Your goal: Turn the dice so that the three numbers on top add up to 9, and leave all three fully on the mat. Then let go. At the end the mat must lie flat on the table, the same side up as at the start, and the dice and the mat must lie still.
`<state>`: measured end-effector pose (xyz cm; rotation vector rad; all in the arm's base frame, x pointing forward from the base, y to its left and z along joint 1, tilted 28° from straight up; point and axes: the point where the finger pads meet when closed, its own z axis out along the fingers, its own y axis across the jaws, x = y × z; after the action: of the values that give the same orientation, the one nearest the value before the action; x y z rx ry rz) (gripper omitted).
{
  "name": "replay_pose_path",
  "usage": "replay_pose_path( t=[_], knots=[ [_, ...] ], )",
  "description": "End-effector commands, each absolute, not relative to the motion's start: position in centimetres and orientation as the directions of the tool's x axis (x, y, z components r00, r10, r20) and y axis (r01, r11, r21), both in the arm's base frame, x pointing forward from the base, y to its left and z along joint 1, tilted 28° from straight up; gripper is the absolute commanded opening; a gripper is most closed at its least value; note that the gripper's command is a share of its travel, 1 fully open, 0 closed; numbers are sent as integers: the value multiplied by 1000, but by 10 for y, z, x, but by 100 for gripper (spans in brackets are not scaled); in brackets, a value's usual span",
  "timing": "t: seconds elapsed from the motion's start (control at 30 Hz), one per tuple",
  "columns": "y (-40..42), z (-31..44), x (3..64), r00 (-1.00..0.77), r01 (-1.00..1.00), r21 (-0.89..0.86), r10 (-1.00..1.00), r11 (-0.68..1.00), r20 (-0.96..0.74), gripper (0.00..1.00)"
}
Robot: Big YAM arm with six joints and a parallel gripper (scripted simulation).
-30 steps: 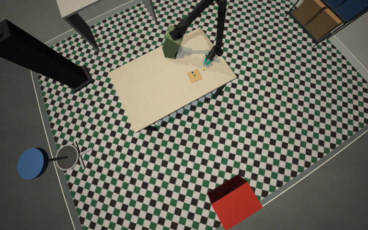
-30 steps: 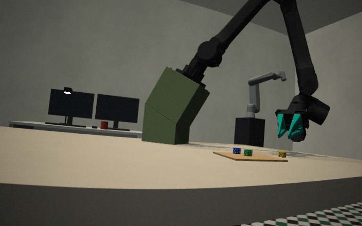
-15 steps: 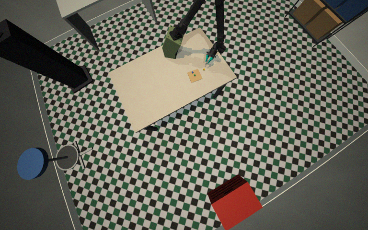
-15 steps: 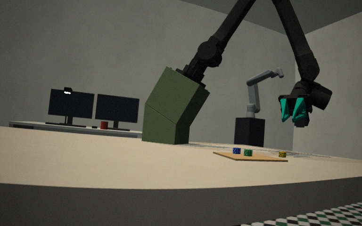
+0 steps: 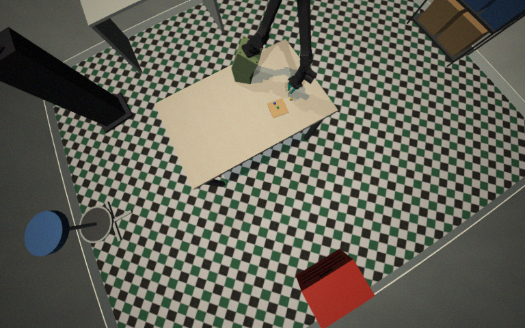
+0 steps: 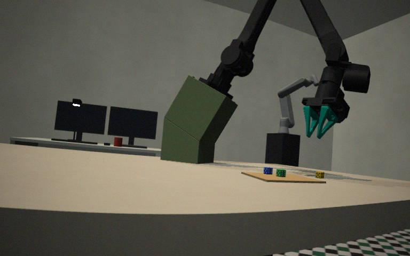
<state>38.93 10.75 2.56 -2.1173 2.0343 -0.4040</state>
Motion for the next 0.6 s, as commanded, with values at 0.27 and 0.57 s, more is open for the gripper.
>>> replay_pose_path(
  t=[0.27,0.57],
  knots=[
    [103,64,401,322,-860,-467,-928,-205,-186,30],
    [93,64,411,296,-868,-462,-937,-183,-184,100]
  ],
)
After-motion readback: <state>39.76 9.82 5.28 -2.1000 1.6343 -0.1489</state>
